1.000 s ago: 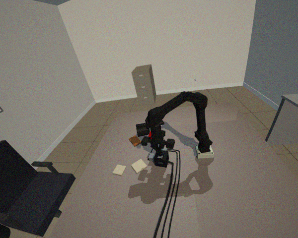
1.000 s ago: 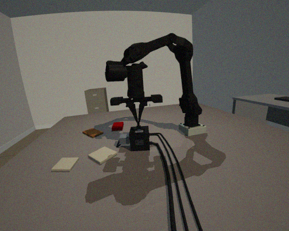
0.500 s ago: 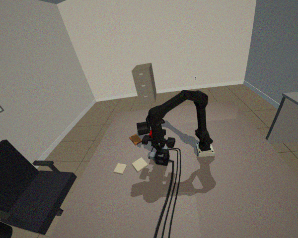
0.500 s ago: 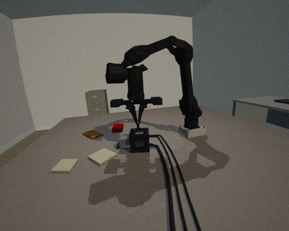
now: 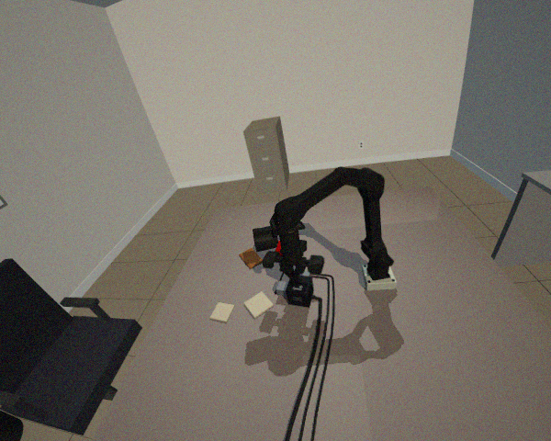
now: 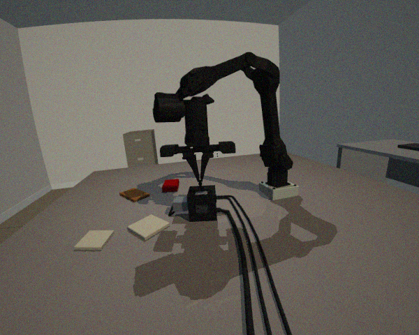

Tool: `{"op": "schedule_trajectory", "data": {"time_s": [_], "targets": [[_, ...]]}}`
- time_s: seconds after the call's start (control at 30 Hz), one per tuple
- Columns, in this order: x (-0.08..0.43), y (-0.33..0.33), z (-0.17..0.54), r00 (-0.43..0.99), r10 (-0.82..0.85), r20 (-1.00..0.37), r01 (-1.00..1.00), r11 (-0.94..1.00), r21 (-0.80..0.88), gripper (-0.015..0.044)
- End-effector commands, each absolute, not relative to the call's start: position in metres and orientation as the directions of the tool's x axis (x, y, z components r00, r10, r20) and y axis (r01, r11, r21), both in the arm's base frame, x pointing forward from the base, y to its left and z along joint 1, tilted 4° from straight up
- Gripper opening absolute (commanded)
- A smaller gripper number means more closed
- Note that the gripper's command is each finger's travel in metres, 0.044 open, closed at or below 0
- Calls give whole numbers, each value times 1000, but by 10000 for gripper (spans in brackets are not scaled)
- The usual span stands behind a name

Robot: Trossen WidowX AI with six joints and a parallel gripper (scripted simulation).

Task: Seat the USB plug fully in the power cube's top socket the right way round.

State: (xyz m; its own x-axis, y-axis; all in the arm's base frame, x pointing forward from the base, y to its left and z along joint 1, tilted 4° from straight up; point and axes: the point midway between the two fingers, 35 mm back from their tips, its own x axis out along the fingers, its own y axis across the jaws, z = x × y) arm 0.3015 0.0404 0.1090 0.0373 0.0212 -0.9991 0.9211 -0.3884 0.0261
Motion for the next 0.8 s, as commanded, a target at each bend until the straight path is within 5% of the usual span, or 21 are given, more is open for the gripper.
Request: {"op": "schedule_trajectory", "data": {"time_s": [0.0, 0.77], "targets": [[301, 40, 107, 33, 19, -999, 923, -384, 23, 0], [301, 40, 104, 33, 19, -999, 923, -384, 23, 0]]}}
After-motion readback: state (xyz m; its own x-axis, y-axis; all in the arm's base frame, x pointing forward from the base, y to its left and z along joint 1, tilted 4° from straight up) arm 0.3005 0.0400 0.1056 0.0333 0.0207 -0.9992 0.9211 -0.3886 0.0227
